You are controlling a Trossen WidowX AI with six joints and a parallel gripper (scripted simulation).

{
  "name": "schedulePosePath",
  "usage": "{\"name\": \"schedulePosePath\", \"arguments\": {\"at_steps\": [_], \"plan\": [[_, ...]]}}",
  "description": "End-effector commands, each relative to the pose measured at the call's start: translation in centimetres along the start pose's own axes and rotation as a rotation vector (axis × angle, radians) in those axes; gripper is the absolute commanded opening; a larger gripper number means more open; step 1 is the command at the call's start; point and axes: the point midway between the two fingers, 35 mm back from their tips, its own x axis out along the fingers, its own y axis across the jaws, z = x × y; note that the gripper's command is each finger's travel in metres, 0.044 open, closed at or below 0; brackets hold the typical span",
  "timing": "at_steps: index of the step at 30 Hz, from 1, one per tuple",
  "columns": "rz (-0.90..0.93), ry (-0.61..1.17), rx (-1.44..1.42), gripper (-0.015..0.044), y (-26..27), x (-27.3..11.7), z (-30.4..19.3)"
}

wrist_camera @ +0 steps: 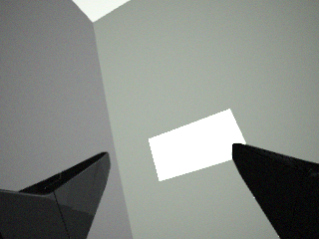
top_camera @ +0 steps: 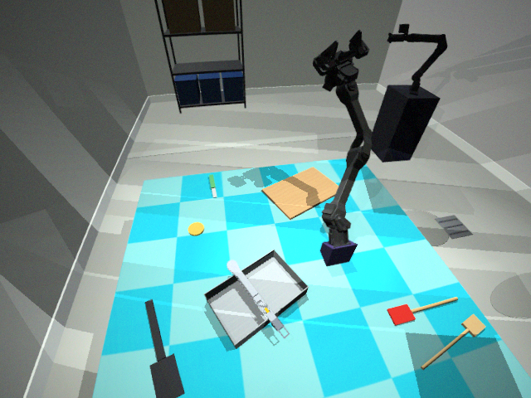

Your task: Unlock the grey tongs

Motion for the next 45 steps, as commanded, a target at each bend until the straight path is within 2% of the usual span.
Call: {"name": "schedulePosePath", "arguments": {"at_steps": [1,5,6,14,24,34,42,45], "plan": [[0.003,0.002,0.014,0.0374,0.3,0.1,-0.1],[0.030,0.028,0.115,0.0269,2.6,0.5,-0.8],[0.037,0.037,0.120,0.0260,3.0,0.6,-0.9],[0.088,0.094,0.451,0.0260,9.9,2.4,-2.4],[0.257,0.261,1.172,0.0260,24.3,5.1,-0.9],[0.489,0.545,1.851,0.0260,39.2,6.5,6.4],[0.685,0.943,2.312,0.0260,49.2,5.5,15.8],[0.751,1.142,2.435,0.0260,52.2,4.6,19.8]]}}
